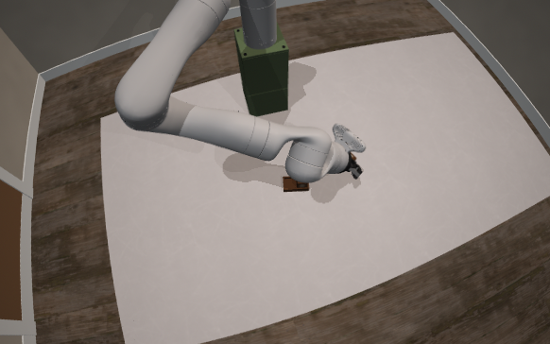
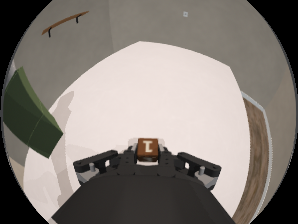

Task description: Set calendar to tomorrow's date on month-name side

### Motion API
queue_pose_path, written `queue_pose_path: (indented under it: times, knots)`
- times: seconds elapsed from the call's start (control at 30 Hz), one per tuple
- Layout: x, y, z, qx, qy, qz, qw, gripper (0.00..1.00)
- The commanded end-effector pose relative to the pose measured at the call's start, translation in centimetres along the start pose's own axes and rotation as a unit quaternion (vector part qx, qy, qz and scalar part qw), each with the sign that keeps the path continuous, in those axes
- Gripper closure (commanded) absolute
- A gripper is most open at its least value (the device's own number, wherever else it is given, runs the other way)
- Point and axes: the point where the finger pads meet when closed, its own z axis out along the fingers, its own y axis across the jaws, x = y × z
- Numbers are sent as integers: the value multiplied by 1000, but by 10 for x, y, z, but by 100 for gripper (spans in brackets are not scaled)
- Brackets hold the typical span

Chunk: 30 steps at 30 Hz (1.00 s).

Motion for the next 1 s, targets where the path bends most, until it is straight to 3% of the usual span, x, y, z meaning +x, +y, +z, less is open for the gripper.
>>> queue_pose_path:
  times: [0.0, 0.5, 0.97]
  knots:
    - [-4, 0, 1, -4, 15, 9, 1000, 74]
    - [-3, 2, -1, -11, 71, 6, 997, 74]
    - [-3, 3, -1, -13, 78, 5, 997, 74]
